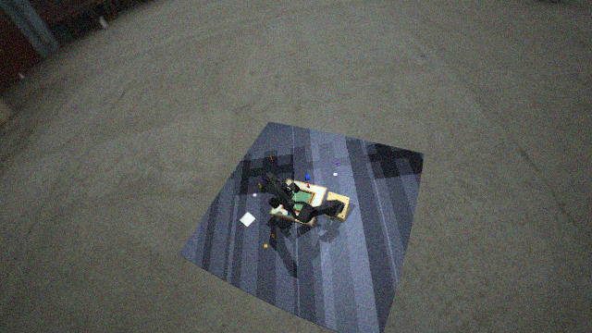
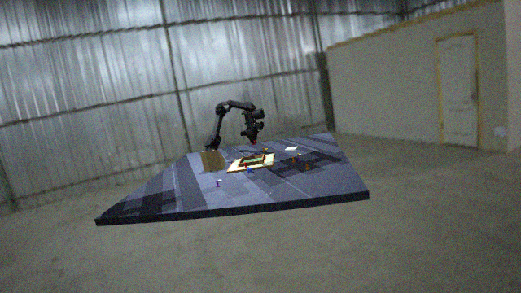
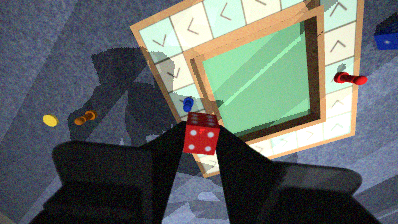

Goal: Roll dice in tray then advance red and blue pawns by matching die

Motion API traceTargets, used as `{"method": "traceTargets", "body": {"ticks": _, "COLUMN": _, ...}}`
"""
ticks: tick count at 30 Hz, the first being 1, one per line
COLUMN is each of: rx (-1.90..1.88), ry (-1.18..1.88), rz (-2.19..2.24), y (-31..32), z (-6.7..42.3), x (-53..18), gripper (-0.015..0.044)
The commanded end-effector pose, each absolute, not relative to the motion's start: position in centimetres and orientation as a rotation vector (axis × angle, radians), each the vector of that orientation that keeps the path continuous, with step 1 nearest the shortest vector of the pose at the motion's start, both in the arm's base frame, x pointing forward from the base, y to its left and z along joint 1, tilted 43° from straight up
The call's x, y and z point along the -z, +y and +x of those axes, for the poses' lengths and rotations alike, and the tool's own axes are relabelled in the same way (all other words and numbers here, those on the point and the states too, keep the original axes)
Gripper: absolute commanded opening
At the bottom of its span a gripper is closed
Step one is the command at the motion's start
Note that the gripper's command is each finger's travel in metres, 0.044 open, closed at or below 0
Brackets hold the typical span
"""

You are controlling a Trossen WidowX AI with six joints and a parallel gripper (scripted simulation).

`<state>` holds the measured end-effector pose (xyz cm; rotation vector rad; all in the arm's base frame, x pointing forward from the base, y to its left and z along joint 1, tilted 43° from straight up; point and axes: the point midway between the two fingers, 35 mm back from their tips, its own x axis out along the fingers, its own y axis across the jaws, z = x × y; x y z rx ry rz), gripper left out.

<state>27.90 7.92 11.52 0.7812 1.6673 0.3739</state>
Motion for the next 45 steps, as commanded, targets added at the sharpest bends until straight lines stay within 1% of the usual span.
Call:
{"method": "traceTargets", "body": {"ticks": 1, "rx": -0.236, "ry": 1.725, "rz": 0.895, "y": 7.1, "z": 27.8, "x": -10.0, "gripper": 0.0000}}
{"method": "traceTargets", "body": {"ticks": 15, "rx": 0.192, "ry": 1.816, "rz": 1.239, "y": 4.8, "z": 27.8, "x": -6.6, "gripper": 0.0000}}
{"method": "traceTargets", "body": {"ticks": 29, "rx": 0.634, "ry": 1.837, "rz": 1.549, "y": 2.7, "z": 27.2, "x": -3.4, "gripper": 0.0000}}
{"method": "traceTargets", "body": {"ticks": 38, "rx": 0.644, "ry": 1.835, "rz": 1.548, "y": 2.7, "z": 27.1, "x": -3.3, "gripper": 0.0000}}
{"method": "traceTargets", "body": {"ticks": 45, "rx": 0.805, "ry": 1.757, "rz": 1.366, "y": 3.0, "z": 26.5, "x": -2.6, "gripper": 0.0000}}
